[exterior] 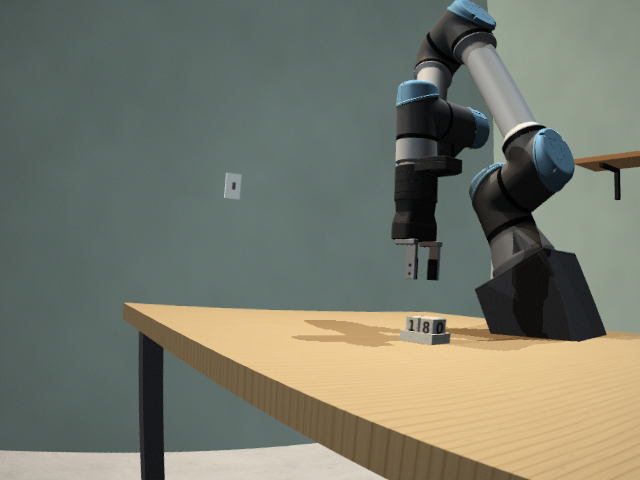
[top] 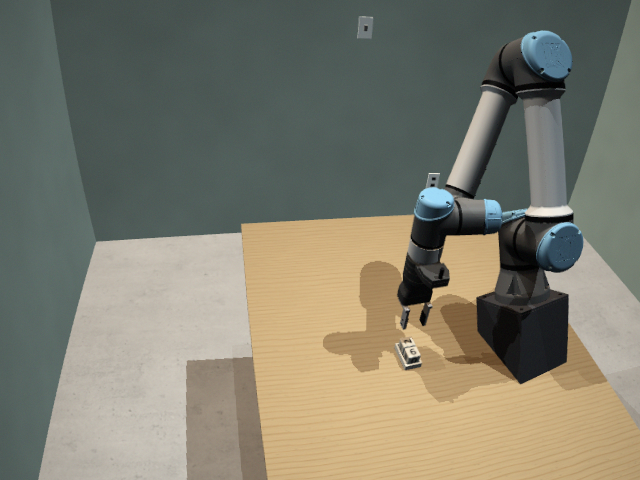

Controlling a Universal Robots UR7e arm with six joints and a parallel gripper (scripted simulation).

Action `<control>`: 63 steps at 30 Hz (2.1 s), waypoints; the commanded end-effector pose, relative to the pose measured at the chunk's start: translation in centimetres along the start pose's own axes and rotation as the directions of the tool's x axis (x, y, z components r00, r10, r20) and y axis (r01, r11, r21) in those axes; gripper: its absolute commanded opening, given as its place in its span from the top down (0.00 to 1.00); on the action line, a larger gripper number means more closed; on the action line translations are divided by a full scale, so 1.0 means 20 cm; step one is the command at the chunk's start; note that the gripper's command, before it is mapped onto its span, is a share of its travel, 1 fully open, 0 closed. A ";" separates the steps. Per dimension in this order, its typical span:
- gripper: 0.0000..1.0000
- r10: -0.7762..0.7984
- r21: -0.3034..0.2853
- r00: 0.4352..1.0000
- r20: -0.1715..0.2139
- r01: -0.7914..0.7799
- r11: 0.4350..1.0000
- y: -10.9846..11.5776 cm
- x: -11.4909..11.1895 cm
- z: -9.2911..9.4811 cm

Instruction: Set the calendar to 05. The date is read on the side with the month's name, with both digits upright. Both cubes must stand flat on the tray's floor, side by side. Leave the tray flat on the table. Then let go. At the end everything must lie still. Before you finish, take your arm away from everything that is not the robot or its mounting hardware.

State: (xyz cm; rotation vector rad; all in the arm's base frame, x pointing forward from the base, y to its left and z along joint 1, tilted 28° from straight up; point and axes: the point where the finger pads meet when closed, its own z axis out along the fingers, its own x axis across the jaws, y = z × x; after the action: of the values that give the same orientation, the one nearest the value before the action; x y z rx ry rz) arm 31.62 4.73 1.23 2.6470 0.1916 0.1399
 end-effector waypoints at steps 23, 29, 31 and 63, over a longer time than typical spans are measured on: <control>0.10 0.000 0.000 1.000 -0.001 0.000 1.000 0.00 0.00 0.01; 0.10 0.000 0.000 1.000 -0.001 0.000 1.000 0.00 0.00 0.02; 0.10 0.000 0.000 1.000 -0.001 0.000 1.000 0.00 0.00 0.03; 0.10 0.000 0.000 1.000 -0.001 0.000 1.000 0.00 0.00 0.23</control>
State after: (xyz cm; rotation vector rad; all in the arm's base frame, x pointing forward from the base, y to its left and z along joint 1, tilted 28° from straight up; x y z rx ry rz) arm 32.22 2.79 -2.54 2.6471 0.1917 0.1398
